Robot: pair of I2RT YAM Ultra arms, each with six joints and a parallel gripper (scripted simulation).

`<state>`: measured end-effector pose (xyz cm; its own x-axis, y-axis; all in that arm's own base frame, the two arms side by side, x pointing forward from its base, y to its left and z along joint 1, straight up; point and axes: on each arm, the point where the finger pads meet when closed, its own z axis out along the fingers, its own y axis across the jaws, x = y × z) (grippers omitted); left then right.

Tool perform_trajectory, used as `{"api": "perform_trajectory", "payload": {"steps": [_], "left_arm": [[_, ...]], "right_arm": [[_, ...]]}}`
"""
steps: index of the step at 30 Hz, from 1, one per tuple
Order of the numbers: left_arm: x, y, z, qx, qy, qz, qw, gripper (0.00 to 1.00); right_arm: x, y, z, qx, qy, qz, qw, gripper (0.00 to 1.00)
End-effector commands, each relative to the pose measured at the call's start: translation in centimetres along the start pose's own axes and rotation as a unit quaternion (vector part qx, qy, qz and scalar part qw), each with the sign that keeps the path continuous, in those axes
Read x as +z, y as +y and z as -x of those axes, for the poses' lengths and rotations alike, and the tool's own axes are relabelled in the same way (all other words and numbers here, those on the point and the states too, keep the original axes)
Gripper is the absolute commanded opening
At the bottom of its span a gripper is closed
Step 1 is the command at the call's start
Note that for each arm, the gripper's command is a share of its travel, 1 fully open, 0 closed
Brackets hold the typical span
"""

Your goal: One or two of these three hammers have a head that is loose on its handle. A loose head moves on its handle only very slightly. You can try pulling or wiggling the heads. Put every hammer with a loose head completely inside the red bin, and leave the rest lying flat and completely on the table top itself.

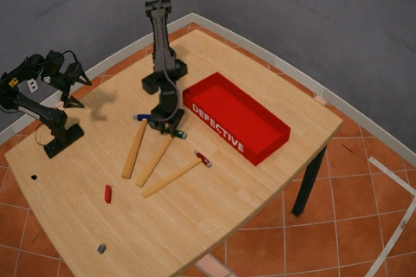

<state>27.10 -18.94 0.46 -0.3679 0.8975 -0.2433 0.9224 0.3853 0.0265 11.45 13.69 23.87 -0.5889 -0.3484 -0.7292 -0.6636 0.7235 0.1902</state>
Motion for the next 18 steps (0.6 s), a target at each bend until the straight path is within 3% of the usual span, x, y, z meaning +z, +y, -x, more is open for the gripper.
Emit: {"api": "perform_trajectory", "payload": {"steps": [1, 4, 10, 14, 18], "left_arm": [[-0.5, 0.5, 0.9, 0.007, -0.013, -0.014, 1.0, 0.4], [-0.5, 0.5, 0.9, 0.007, -0.013, -0.016, 1.0, 0.4], [-0.3, 0.9, 1.1, 0.004, -0.015, -0.014, 1.0, 0.4], [-0.4, 0.9, 1.1, 0.002, -0.017, -0.013, 1.0, 0.4], [-0.4, 1.0, 1.1, 0.002, -0.016, -0.013, 1.0, 0.4]], "right_arm": [[-2.6, 2.4, -0.3, -0.098, -0.012, 0.067, 0.993, 1.0], [-2.8, 2.9, -0.4, -0.114, -0.01, 0.082, 0.99, 1.0], [-5.7, 8.0, -2.8, -0.234, -0.007, 0.209, 0.95, 1.0], [-7.8, 10.5, -5.2, -0.309, 0.007, 0.298, 0.903, 1.0], [-10.1, 12.1, -7.4, -0.381, 0.022, 0.389, 0.839, 1.0]]}}
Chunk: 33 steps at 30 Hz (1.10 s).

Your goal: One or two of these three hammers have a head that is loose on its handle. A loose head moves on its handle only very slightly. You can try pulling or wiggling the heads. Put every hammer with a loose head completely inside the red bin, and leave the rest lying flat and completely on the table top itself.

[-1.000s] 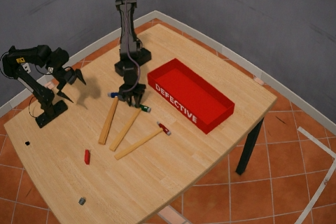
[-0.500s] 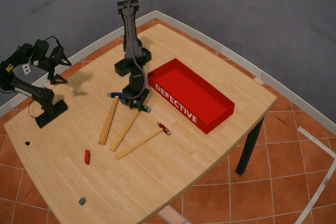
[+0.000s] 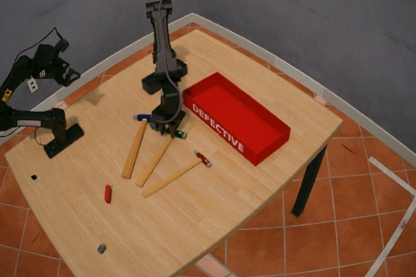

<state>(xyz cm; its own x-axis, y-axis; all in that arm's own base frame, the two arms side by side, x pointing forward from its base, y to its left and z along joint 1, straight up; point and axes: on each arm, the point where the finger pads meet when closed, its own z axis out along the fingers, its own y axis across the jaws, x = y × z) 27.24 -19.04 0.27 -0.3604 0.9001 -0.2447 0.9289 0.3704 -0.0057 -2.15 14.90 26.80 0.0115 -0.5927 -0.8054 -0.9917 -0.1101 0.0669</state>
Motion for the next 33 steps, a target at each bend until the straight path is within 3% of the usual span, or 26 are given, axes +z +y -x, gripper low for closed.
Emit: {"api": "perform_trajectory", "payload": {"steps": [1, 2, 3, 17, 19, 20, 33], "left_arm": [[-0.6, 0.9, 1.0, -0.001, -0.015, 0.004, 1.0, 0.4], [-0.6, 0.9, 1.0, -0.001, -0.015, 0.004, 1.0, 0.4], [-0.6, 0.9, 1.0, -0.002, -0.015, 0.004, 1.0, 0.4], [-0.6, 0.9, 1.0, -0.002, -0.015, 0.004, 1.0, 0.4], [-0.6, 0.9, 1.0, -0.002, -0.015, 0.004, 1.0, 0.4], [-0.6, 0.9, 1.0, -0.002, -0.015, 0.004, 1.0, 0.4], [-0.6, 1.0, 0.9, -0.002, -0.012, 0.007, 1.0, 0.4]], "right_arm": [[-0.7, 3.5, -0.1, -0.064, 0.001, 0.086, 0.994, 1.0], [-0.7, 3.5, -0.1, -0.064, 0.001, 0.086, 0.994, 1.0], [-1.1, 5.0, -0.4, -0.105, 0.005, 0.142, 0.984, 1.0], [-4.9, 11.2, -3.1, -0.25, 0.015, 0.34, 0.906, 1.0], [-4.9, 11.2, -3.1, -0.25, 0.015, 0.34, 0.906, 1.0], [-5.5, 11.7, -3.6, -0.266, 0.016, 0.363, 0.893, 1.0], [-8.0, 13.5, -5.4, -0.326, 0.022, 0.448, 0.832, 1.0]]}}
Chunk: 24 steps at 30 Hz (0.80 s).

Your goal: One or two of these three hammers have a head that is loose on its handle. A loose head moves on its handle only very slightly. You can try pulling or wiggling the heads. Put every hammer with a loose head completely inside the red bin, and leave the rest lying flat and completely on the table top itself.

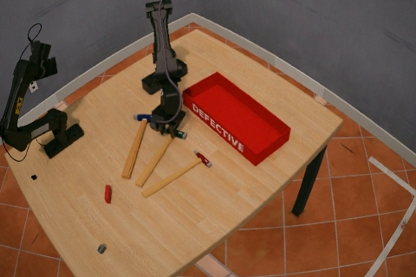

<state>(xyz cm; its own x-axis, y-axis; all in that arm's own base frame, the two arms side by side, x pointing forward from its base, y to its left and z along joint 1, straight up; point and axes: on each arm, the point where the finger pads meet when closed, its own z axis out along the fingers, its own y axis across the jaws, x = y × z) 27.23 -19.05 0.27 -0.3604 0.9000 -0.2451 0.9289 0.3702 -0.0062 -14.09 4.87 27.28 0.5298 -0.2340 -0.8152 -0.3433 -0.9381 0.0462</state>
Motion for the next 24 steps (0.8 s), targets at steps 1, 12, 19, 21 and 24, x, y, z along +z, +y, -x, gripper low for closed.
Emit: {"api": "perform_trajectory", "payload": {"steps": [1, 12, 19, 21, 24], "left_arm": [[-0.6, 1.0, 0.9, -0.002, -0.012, 0.008, 1.0, 0.4], [-0.6, 1.0, 0.9, -0.002, -0.012, 0.008, 1.0, 0.4], [-0.6, 1.0, 0.9, -0.002, -0.012, 0.008, 1.0, 0.4], [-0.6, 1.0, 0.9, -0.002, -0.012, 0.008, 1.0, 0.4], [-0.5, 1.1, 1.1, -0.003, -0.014, 0.009, 1.0, 0.4]], "right_arm": [[-0.5, 1.4, 0.6, -0.021, -0.004, 0.035, 0.999, 1.0], [-0.7, 3.0, 0.4, -0.054, -0.002, 0.082, 0.995, 1.0], [-0.8, 3.8, 0.3, -0.067, 0.002, 0.107, 0.992, 1.0], [-0.8, 4.0, 0.2, -0.072, 0.002, 0.115, 0.991, 1.0], [-0.9, 4.3, 0.2, -0.076, 0.002, 0.121, 0.99, 1.0]]}}
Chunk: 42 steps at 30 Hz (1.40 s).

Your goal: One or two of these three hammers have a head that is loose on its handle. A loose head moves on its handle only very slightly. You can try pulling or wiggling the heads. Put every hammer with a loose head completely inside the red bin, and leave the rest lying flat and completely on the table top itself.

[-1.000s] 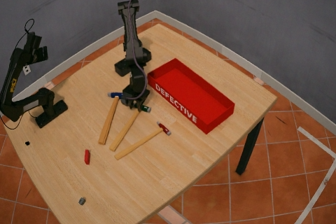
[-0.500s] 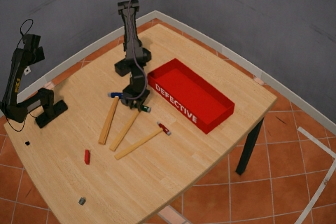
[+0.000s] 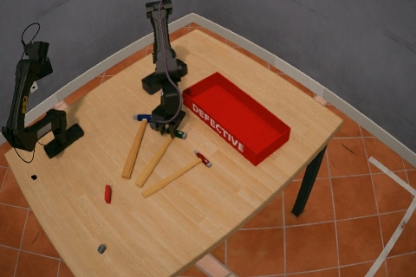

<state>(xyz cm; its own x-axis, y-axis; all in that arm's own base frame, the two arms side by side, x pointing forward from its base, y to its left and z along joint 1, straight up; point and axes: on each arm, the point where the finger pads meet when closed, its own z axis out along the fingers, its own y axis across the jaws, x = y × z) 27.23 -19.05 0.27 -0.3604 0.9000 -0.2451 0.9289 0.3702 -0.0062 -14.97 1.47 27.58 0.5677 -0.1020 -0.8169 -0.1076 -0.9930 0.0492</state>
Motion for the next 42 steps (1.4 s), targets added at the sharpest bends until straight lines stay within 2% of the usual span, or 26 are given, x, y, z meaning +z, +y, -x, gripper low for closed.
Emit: {"api": "perform_trajectory", "payload": {"steps": [1, 42], "left_arm": [[-0.5, 1.2, 1.1, -0.003, -0.015, 0.01, 1.0, 0.4], [1.3, 1.4, 1.9, 0.0, -0.019, 0.012, 1.0, 0.4]], "right_arm": [[-0.4, 0.9, 0.4, -0.01, -0.002, 0.024, 1.0, 1.0], [-0.8, 3.5, 0.1, -0.062, -0.002, 0.091, 0.994, 1.0]]}}
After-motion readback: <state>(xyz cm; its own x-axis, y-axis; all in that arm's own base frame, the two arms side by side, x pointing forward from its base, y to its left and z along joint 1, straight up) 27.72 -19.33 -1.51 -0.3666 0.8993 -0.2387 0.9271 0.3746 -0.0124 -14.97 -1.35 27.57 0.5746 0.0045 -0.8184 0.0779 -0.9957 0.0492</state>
